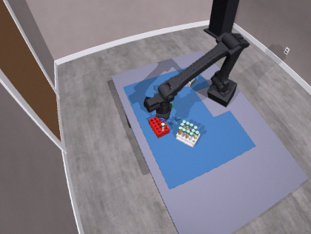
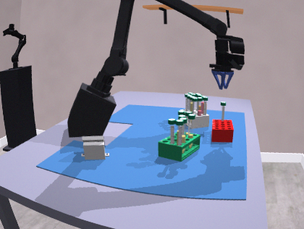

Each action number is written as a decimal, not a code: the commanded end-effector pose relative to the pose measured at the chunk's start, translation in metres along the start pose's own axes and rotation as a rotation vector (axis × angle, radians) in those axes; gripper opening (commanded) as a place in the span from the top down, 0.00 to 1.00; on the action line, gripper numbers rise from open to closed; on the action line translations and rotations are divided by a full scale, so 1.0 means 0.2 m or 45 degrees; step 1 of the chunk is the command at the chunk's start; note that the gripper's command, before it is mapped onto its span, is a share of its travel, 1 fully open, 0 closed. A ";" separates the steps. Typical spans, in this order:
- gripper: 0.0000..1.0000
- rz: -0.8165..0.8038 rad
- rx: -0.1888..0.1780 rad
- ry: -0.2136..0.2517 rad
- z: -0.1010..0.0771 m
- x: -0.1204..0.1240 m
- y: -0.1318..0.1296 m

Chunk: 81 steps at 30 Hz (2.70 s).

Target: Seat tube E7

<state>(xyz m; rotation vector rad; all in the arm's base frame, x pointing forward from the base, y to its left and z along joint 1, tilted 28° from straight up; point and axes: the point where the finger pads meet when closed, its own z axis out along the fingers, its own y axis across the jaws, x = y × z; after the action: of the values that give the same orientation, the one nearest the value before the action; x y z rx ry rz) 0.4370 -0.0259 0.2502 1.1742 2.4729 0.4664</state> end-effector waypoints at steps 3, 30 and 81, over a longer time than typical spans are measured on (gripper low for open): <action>0.70 0.008 0.002 -0.001 0.10 0.00 -0.01; 0.70 -0.004 -0.028 -0.027 0.19 0.00 0.01; 0.70 0.003 0.002 0.001 0.33 0.00 0.00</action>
<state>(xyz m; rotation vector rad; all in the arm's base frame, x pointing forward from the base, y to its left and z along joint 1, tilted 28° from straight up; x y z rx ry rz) 0.4622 -0.0191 0.1950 1.1824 2.4835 0.4622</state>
